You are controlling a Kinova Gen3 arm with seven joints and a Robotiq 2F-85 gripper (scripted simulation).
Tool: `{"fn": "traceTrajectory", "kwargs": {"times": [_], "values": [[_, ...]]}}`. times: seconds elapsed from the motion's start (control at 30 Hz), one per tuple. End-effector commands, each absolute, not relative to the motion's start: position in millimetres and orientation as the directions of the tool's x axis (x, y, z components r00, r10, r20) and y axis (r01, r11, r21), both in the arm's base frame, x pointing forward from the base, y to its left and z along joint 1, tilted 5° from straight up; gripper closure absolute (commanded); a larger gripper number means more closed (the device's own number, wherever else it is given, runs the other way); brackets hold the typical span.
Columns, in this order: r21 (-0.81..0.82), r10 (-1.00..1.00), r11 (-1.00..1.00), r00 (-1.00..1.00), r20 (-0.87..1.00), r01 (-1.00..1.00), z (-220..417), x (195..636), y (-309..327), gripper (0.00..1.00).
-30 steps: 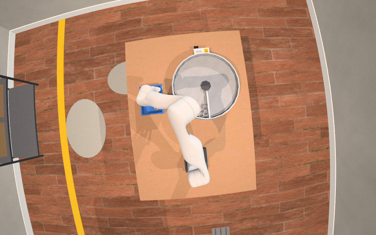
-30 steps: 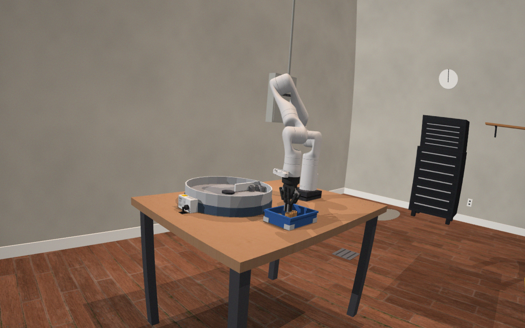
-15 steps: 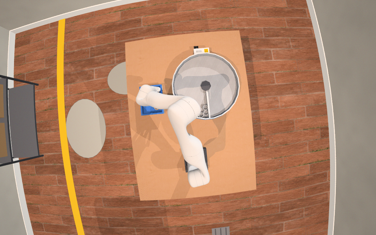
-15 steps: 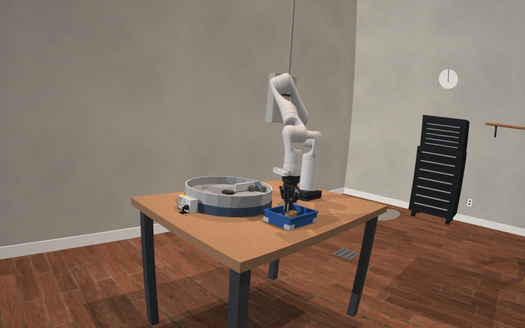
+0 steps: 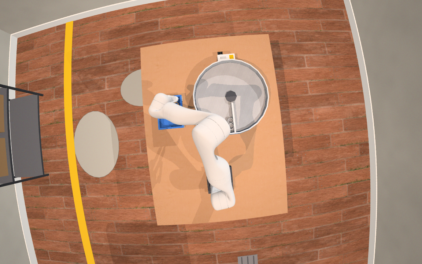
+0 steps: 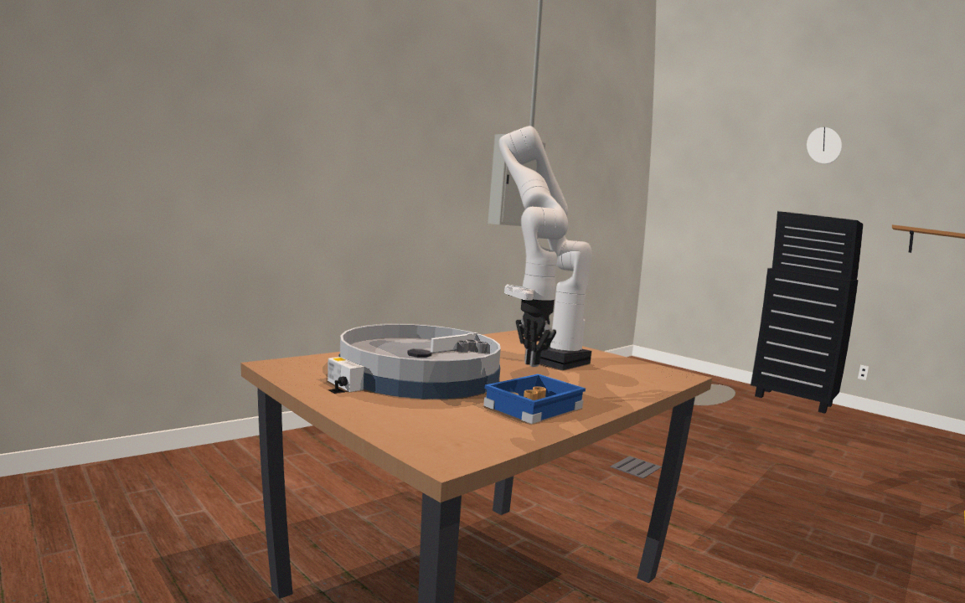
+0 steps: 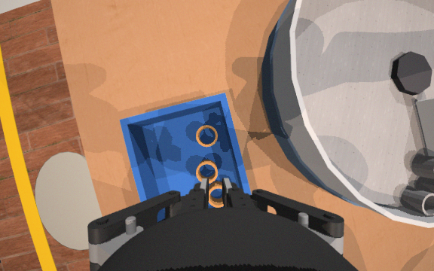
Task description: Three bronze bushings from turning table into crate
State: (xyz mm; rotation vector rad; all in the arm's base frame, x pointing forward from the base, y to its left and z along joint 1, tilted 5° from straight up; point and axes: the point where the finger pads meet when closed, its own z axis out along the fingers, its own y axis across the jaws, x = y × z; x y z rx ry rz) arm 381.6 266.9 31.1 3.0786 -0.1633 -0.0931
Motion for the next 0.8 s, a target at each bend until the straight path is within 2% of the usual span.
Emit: {"fn": "traceTrajectory", "kwargs": {"times": [0.0, 0.1, 0.27, 0.77], "values": [[0.058, -0.109, -0.993, 0.993, -0.052, -0.106, 34, 384, 267, 0.84], [0.058, -0.109, -0.993, 0.993, -0.052, -0.106, 34, 384, 267, 0.84], [0.058, -0.109, -0.993, 0.993, -0.053, -0.106, 88, 386, 270, 0.84], [0.058, -0.108, -0.993, 0.993, -0.054, -0.105, 88, 386, 270, 0.84]]}}
